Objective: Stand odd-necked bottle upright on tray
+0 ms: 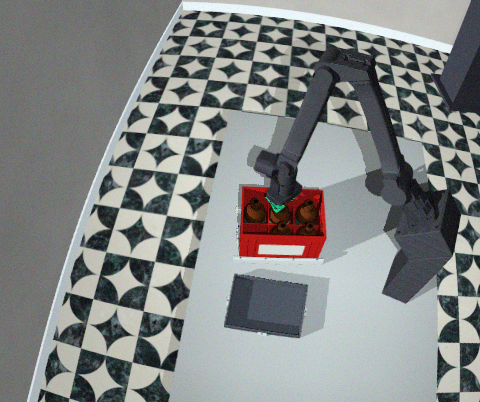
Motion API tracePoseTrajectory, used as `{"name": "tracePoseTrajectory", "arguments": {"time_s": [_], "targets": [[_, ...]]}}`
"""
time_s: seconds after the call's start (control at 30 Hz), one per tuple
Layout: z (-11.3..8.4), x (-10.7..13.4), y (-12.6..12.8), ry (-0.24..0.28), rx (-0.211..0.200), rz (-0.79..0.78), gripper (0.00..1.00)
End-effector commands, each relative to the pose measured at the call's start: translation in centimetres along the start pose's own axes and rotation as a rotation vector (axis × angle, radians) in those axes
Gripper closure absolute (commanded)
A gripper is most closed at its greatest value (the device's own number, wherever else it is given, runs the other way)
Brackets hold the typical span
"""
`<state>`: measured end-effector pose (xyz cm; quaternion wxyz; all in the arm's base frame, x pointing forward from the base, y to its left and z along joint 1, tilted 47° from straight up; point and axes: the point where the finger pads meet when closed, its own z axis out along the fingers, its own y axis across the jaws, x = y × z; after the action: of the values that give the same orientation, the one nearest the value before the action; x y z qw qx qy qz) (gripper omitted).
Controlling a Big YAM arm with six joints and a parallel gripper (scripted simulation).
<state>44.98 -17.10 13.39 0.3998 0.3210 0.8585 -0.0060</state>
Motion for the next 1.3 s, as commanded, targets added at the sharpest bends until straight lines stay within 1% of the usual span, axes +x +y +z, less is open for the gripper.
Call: {"name": "tracePoseTrajectory", "arguments": {"time_s": [0.0,0.17,0.2,1.27], "targets": [[0.31,-0.87,-0.16,-0.018,-0.001,0.002,0.39],[0.31,-0.87,-0.16,-0.018,-0.001,0.002,0.39],[0.31,-0.87,-0.16,-0.018,-0.001,0.002,1.0],[0.24,-0.87,-0.13,-0.02,-0.002,0.002,1.0]]}}
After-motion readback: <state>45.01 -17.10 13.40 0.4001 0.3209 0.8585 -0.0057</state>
